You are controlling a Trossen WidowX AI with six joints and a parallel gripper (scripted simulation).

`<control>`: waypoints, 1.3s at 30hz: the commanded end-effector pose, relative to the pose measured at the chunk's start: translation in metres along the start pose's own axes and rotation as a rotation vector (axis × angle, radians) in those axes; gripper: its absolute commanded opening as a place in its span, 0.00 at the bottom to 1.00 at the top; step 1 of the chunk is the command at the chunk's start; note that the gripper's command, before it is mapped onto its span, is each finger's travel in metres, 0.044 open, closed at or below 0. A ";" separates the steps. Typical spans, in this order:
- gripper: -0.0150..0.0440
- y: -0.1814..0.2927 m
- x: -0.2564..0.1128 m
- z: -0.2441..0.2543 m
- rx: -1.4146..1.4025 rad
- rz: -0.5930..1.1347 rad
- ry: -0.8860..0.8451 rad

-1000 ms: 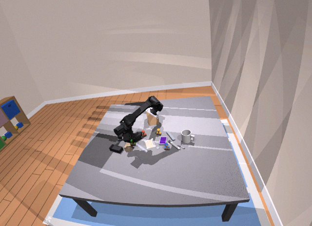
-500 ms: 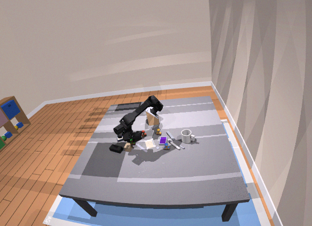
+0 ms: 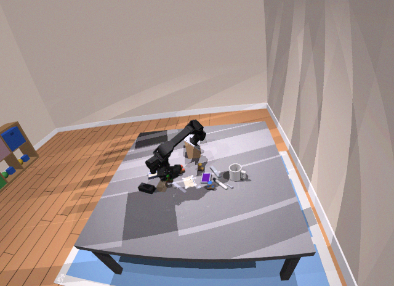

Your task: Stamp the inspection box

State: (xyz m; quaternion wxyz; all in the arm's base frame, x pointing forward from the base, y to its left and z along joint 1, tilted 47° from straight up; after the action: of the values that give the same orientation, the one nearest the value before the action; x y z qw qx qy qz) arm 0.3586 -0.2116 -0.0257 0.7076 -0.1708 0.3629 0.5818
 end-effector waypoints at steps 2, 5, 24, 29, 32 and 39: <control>0.25 0.004 -0.006 0.025 -0.002 -0.007 0.004; 0.25 0.009 -0.008 0.040 -0.001 -0.008 0.005; 0.25 0.053 -0.013 0.129 0.001 -0.007 0.004; 0.25 0.068 -0.012 0.149 0.002 -0.006 0.002; 0.25 0.079 -0.011 0.160 0.002 -0.005 0.000; 0.25 0.104 -0.008 0.183 0.001 -0.001 -0.006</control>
State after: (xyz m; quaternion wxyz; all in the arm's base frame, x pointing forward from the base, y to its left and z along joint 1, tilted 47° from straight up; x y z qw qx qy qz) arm 0.3247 -0.0760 0.1177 0.7068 -0.1733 0.3620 0.5826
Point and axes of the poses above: the point midway between the two fingers, 35 mm back from their tips, its own x axis out along the fingers, its own z axis across the jaws, y = z × x, the point moved 10 cm from there along -x, back along the fingers, and after that the axes turned 11 degrees about x, right-handed, at the moved point
